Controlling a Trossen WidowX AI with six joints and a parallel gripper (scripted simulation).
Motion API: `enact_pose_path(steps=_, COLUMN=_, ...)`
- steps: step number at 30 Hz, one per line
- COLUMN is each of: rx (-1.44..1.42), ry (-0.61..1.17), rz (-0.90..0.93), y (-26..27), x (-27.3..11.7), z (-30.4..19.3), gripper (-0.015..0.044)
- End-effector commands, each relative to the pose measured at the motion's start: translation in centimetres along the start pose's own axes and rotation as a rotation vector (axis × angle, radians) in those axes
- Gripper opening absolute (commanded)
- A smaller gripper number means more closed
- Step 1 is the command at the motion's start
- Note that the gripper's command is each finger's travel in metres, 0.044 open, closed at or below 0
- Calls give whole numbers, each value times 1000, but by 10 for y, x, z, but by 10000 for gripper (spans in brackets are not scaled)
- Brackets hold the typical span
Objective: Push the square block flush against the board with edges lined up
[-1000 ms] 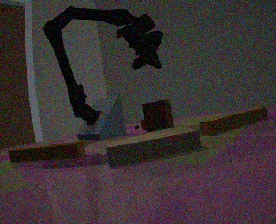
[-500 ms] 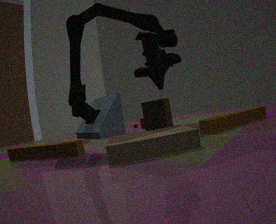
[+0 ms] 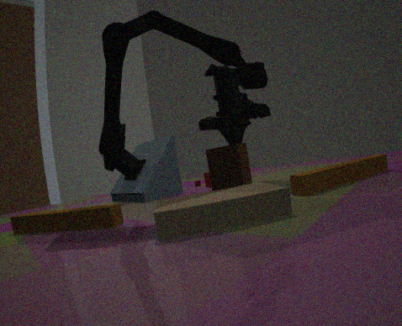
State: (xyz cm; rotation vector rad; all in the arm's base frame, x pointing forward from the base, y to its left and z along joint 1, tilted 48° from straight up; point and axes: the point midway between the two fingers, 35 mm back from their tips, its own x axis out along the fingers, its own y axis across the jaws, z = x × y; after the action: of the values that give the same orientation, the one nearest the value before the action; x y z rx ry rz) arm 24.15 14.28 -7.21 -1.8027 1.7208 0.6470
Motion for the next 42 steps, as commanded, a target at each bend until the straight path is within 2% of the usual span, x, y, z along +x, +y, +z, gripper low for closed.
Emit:
enact_pose_path(steps=1, rx=-5, ry=-2, rz=-13, y=-1, x=1, z=-2, gripper=0)
enact_pose_path(steps=42, rx=-7, ry=2, rz=-12, y=-2, x=1, z=-60, gripper=0)
